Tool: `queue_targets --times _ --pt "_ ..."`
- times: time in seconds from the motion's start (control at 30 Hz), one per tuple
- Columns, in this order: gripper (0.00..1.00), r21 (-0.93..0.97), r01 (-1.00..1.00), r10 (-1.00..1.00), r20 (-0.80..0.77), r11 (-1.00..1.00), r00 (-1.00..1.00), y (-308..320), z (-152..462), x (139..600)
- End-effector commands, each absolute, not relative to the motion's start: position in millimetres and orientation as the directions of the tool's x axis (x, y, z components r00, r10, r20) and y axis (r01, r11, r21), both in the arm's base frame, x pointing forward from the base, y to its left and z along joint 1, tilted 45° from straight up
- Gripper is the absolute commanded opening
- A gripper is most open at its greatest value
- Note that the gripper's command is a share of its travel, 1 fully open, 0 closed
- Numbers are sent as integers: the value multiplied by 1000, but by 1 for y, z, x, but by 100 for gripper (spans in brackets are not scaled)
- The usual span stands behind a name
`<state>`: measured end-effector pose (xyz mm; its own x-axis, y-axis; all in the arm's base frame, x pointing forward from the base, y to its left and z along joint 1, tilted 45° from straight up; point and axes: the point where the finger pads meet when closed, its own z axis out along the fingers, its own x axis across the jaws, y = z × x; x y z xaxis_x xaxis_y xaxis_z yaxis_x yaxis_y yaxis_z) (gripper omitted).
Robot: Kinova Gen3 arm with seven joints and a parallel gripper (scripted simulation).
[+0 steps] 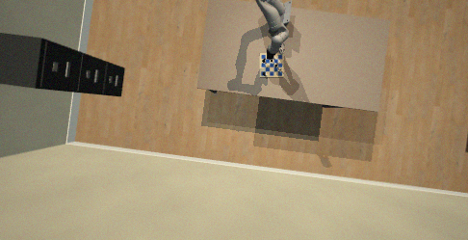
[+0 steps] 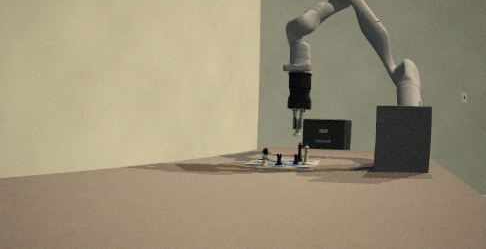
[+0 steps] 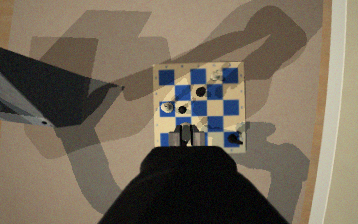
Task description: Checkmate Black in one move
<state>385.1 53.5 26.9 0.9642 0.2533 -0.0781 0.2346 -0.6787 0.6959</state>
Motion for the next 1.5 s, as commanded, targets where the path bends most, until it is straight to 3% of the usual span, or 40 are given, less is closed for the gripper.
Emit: queue_targets --times 0.0,0.5,1.47 --pt "0 700 235 248 -85 -675 965 48 24 384" --pt "0 700 235 248 -85 -675 965 3 -23 390" --pt "0 700 235 248 -85 -675 965 -4 -30 391"
